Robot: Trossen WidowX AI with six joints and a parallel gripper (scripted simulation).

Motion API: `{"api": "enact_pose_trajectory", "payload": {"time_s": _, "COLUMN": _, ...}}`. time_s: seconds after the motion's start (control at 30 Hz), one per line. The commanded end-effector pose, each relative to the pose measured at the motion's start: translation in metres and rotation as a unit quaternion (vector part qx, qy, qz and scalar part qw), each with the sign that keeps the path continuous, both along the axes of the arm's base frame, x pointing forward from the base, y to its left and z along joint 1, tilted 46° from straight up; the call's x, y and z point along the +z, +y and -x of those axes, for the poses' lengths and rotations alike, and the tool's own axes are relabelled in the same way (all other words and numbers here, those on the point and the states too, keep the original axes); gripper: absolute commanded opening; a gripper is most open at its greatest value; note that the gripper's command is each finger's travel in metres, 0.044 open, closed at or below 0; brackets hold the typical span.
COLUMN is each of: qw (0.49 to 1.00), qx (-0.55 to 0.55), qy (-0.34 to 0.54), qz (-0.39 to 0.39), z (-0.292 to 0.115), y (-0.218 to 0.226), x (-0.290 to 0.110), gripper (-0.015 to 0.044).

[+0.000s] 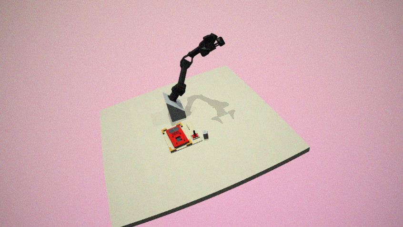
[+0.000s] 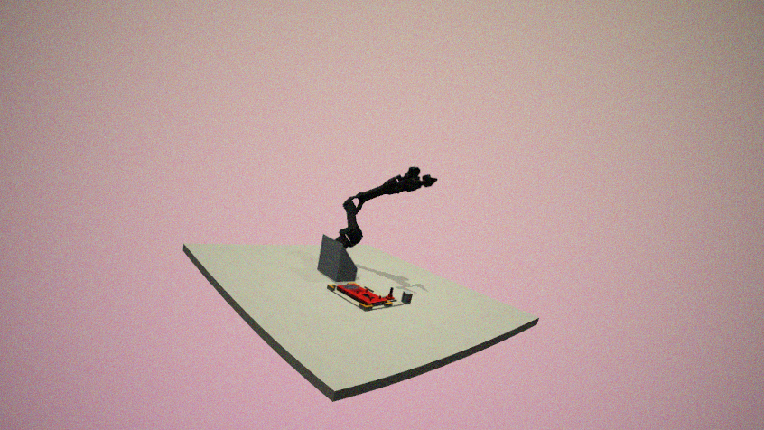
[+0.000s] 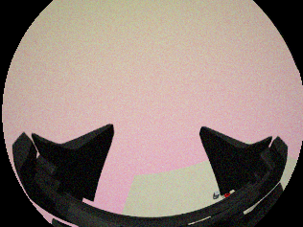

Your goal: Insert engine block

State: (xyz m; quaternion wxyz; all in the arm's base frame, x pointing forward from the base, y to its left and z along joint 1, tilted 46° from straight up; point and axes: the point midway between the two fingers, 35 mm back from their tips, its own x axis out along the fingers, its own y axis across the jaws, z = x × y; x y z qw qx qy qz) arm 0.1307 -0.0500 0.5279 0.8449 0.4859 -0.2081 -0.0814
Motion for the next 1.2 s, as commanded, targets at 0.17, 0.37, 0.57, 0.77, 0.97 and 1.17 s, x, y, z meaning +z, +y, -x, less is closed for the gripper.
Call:
{"api": "enact_pose_trajectory", "payload": {"time_s": 0.17, "qw": 0.99, "qx": 0.012, "qy": 0.108, "qz": 0.089, "z": -0.048, "y": -0.002, "x": -0.021, "gripper": 0.044}}
{"api": "enact_pose_trajectory", "payload": {"time_s": 0.37, "qw": 0.971, "qx": 0.041, "qy": 0.184, "qz": 0.147, "z": -0.084, "y": 0.0, "x": -0.043, "gripper": 0.044}}
{"api": "enact_pose_trajectory", "payload": {"time_s": 0.57, "qw": 0.942, "qx": 0.077, "qy": 0.252, "qz": 0.206, "z": -0.117, "y": 0.002, "x": -0.066, "gripper": 0.044}}
{"api": "enact_pose_trajectory", "payload": {"time_s": 0.77, "qw": 0.904, "qx": 0.116, "qy": 0.312, "qz": 0.268, "z": -0.145, "y": 0.004, "x": -0.091, "gripper": 0.044}}
{"api": "enact_pose_trajectory", "payload": {"time_s": 0.97, "qw": 0.858, "qx": 0.164, "qy": 0.362, "qz": 0.327, "z": -0.172, "y": 0.006, "x": -0.119, "gripper": 0.044}}
{"api": "enact_pose_trajectory", "payload": {"time_s": 1.17, "qw": 0.806, "qx": 0.219, "qy": 0.398, "qz": 0.381, "z": -0.195, "y": 0.009, "x": -0.148, "gripper": 0.044}}
